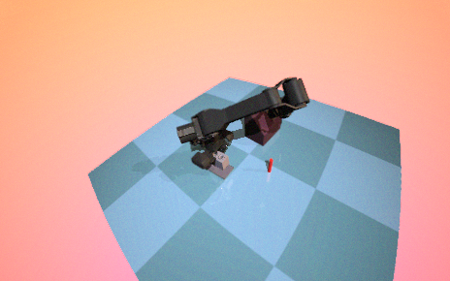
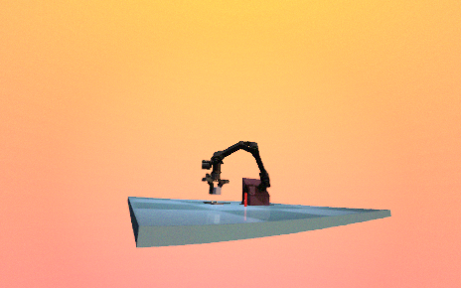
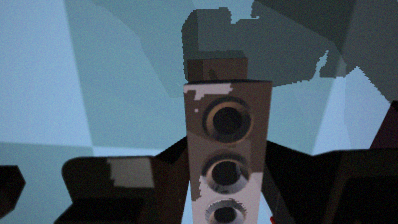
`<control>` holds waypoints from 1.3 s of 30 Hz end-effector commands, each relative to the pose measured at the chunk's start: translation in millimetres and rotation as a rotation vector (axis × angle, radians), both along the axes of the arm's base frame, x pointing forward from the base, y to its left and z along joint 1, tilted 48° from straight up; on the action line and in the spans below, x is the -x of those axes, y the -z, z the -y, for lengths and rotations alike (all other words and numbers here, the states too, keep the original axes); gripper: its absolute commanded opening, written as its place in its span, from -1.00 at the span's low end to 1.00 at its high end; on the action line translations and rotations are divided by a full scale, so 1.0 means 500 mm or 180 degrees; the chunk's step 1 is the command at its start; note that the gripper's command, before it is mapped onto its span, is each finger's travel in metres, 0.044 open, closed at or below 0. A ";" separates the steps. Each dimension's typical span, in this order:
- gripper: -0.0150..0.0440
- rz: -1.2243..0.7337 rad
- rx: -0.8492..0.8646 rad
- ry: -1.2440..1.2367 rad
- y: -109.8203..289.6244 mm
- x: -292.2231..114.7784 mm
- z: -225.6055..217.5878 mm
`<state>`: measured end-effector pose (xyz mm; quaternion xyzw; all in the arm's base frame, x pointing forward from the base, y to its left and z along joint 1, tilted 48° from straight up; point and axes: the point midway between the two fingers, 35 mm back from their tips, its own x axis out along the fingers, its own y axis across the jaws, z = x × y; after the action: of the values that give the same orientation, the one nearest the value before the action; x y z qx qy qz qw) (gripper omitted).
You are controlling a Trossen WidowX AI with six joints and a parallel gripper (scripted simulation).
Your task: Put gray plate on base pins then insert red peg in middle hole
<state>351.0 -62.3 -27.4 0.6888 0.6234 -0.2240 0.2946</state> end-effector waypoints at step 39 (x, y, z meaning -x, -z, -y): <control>-0.49 -0.0036 -0.0007 0.0008 0.056 0.007 -0.024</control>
<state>349.1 -53.3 -52.0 0.6870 0.6239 -0.2267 0.2956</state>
